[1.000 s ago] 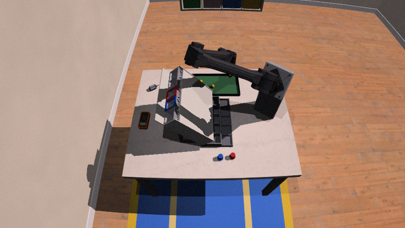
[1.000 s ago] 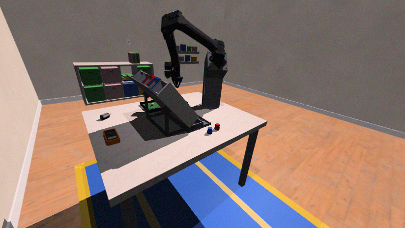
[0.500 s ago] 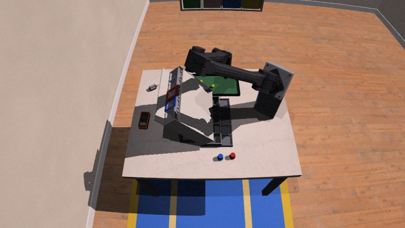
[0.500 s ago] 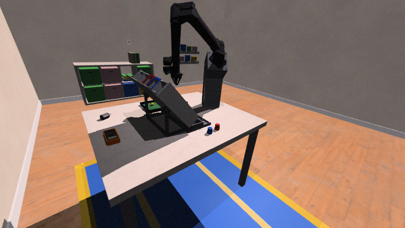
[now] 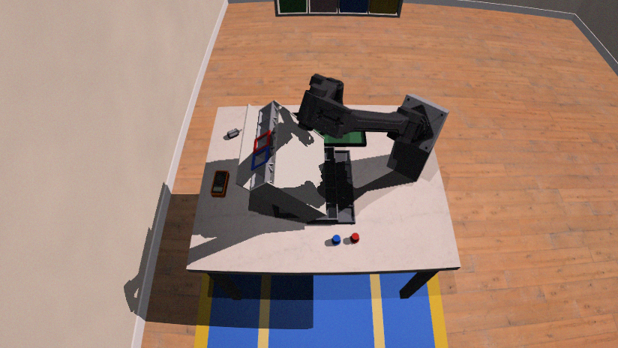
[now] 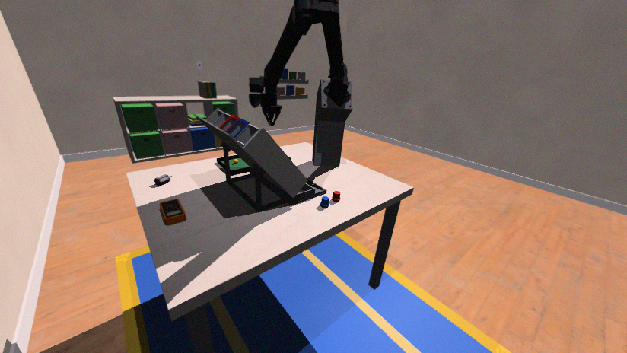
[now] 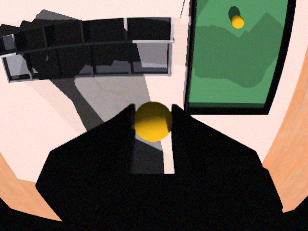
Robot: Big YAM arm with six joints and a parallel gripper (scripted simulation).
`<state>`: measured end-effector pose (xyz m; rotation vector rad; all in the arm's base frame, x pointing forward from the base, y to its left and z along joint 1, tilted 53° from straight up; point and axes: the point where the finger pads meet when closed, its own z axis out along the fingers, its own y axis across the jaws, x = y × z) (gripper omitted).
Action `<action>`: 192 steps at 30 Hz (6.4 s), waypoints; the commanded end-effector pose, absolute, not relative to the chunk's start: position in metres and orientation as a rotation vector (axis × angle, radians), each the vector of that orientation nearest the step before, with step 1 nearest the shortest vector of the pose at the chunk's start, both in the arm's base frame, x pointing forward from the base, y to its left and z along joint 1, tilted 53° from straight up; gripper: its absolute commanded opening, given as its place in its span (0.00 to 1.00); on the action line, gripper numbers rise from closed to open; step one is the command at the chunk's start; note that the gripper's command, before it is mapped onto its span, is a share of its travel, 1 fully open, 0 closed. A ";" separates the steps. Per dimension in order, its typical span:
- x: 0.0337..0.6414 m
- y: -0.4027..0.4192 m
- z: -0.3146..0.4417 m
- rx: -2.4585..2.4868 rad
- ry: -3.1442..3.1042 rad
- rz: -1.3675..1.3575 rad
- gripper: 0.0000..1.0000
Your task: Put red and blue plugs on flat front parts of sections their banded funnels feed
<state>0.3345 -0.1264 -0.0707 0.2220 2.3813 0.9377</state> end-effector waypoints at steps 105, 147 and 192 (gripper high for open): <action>0.502 -0.175 0.244 0.195 2.377 0.929 0.00; 0.508 -0.159 0.217 0.214 2.391 0.949 0.00; 0.515 -0.160 0.217 0.219 2.377 0.931 0.56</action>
